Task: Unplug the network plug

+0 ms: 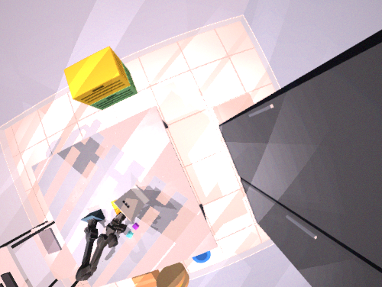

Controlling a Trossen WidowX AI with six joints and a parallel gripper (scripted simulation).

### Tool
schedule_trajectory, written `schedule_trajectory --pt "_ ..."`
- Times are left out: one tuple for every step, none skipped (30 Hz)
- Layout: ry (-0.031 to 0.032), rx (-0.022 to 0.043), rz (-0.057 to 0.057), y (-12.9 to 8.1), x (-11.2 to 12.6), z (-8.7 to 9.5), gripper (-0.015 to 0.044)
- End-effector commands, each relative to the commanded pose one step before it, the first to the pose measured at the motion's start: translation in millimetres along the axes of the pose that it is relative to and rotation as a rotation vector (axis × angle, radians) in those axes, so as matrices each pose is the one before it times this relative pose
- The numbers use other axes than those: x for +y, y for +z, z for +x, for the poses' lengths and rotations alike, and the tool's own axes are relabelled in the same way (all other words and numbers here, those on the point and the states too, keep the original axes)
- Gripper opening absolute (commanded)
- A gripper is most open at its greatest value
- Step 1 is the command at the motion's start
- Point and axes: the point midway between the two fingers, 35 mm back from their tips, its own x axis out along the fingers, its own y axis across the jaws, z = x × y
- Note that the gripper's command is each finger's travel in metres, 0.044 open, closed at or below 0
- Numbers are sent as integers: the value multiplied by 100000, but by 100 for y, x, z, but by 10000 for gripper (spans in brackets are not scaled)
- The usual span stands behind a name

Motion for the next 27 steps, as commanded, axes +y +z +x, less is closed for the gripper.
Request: schedule_trajectory --pt "-78 338 -236 -125 -49 -241 0" --pt "-2 1 0 -5 0 -43 0" --pt "-2 1 0 -5 0 -43 0" --pt "-2 1 0 -5 0 -43 0" --pt "-2 1 0 -5 0 -43 0" --pt "-2 1 0 -5 0 -43 0" --pt "-2 1 0 -5 0 -43 0" --pt "-2 1 0 -5 0 -43 0" --pt "-2 1 0 -5 0 -43 0" --pt "-2 1 0 -5 0 -43 0" --pt "-2 1 0 -5 0 -43 0" --pt "-2 1 0 -5 0 -43 0" --pt "-2 1 0 -5 0 -43 0" --pt "-2 1 0 -5 0 -43 0" --pt "-2 1 0 -5 0 -43 0" --pt "-2 1 0 -5 0 -40 0" --pt "-2 1 0 -5 0 -40 0" --pt "-2 1 0 -5 0 -40 0" --pt "-2 1 0 -5 0 -40 0" --pt "-2 1 0 -5 0 -40 0" --pt "-2 1 0 -5 0 -41 0" --pt "-2 1 0 -5 0 -41 0" --pt "-2 1 0 -5 0 -41 0" --pt "-2 1 0 -5 0 -41 0" --pt "-2 1 0 -6 0 -41 0" --pt "-2 1 0 -5 0 -41 0" --pt "-2 1 0 -6 0 -41 0"
